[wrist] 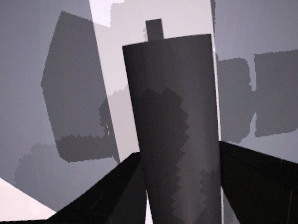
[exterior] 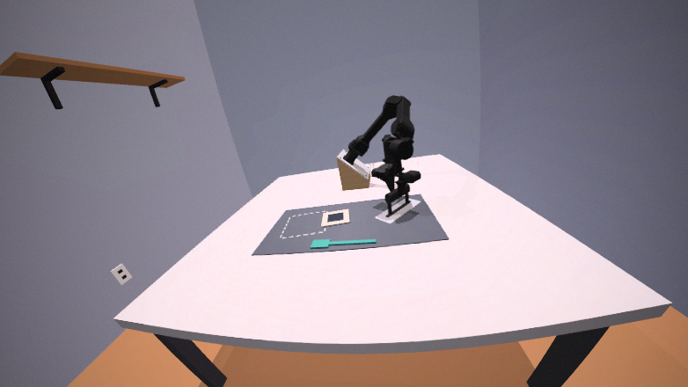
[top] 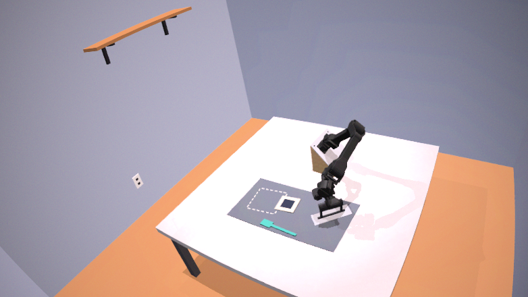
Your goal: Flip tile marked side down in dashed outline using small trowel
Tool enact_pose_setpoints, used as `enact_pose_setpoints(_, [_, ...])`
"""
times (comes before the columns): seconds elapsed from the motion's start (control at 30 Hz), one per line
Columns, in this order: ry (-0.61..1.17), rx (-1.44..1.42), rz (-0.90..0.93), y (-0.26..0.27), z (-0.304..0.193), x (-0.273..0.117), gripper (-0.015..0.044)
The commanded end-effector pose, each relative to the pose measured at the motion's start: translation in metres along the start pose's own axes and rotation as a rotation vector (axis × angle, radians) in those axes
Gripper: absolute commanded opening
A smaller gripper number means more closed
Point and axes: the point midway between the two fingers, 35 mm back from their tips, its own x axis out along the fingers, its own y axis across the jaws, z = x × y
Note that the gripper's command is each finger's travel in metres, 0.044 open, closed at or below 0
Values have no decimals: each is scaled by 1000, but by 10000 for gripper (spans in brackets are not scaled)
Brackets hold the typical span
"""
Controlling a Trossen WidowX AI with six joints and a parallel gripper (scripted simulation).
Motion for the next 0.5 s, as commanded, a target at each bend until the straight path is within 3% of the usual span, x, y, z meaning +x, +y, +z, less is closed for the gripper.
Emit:
enact_pose_setpoints(0.0, [2, 111, -2, -1, 0, 0, 130])
enact_pose_setpoints(0.2, [2, 116, -2, -1, 0, 0, 130])
enact_pose_setpoints(0.37, [2, 116, -2, -1, 0, 0, 261])
enact_pose_setpoints(0.47, [2, 116, -2, -1, 0, 0, 270])
